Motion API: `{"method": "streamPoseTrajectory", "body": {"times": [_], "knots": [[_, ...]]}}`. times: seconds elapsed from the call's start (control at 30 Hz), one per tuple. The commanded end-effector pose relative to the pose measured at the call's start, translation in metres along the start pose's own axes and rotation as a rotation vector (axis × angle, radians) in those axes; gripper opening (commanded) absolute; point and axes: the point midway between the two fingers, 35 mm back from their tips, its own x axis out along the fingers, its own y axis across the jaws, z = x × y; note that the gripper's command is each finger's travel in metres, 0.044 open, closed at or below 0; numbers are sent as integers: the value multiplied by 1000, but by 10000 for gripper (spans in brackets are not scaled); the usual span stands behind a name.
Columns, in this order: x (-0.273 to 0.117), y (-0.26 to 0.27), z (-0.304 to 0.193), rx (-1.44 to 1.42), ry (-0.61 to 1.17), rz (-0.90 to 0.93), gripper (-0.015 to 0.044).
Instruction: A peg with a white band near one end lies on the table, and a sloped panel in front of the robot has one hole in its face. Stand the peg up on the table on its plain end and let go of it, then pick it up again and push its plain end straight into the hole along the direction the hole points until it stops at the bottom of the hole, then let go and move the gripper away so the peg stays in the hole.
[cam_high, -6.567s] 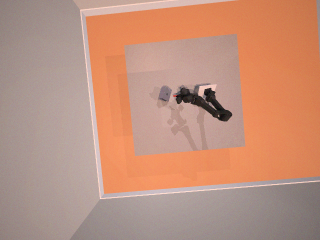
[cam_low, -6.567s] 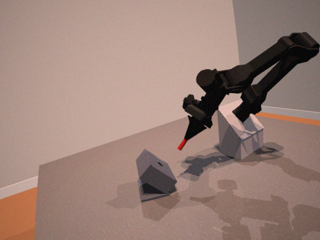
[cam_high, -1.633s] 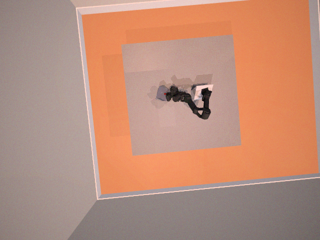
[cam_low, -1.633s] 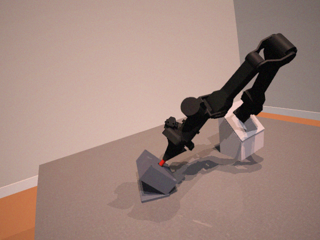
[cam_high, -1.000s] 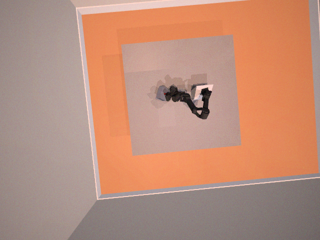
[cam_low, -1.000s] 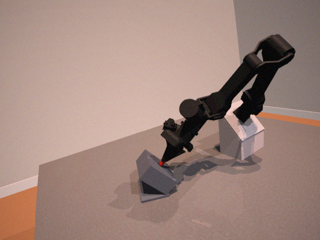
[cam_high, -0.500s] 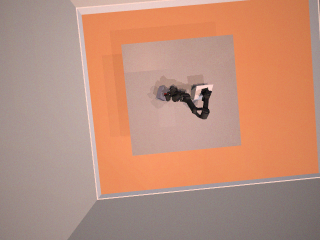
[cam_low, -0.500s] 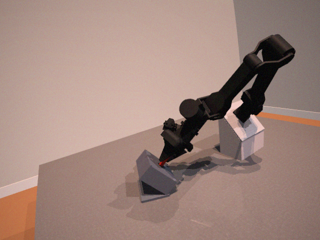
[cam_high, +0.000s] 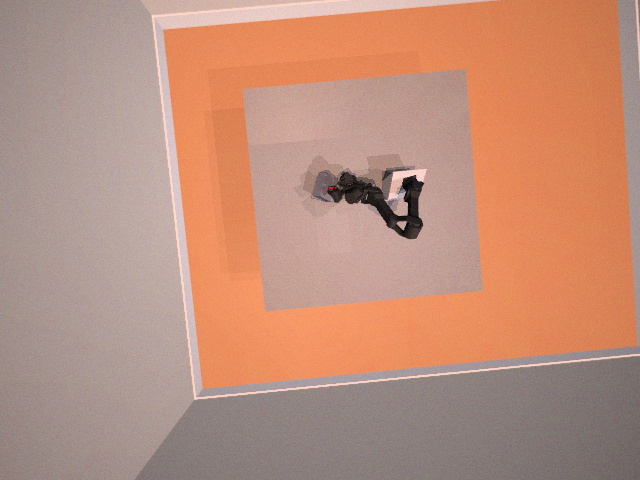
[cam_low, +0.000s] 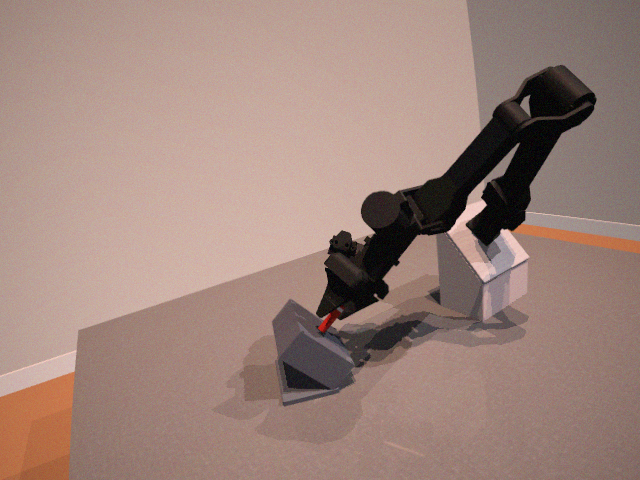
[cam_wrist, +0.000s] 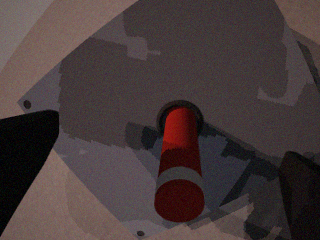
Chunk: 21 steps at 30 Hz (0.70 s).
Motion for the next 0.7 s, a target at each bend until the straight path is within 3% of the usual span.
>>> {"method": "streamPoseTrajectory", "body": {"times": [0.0,0.67], "knots": [[-5,1,0,-2,3,0,440],[-24,4,2,-2,1,-3,440]]}}
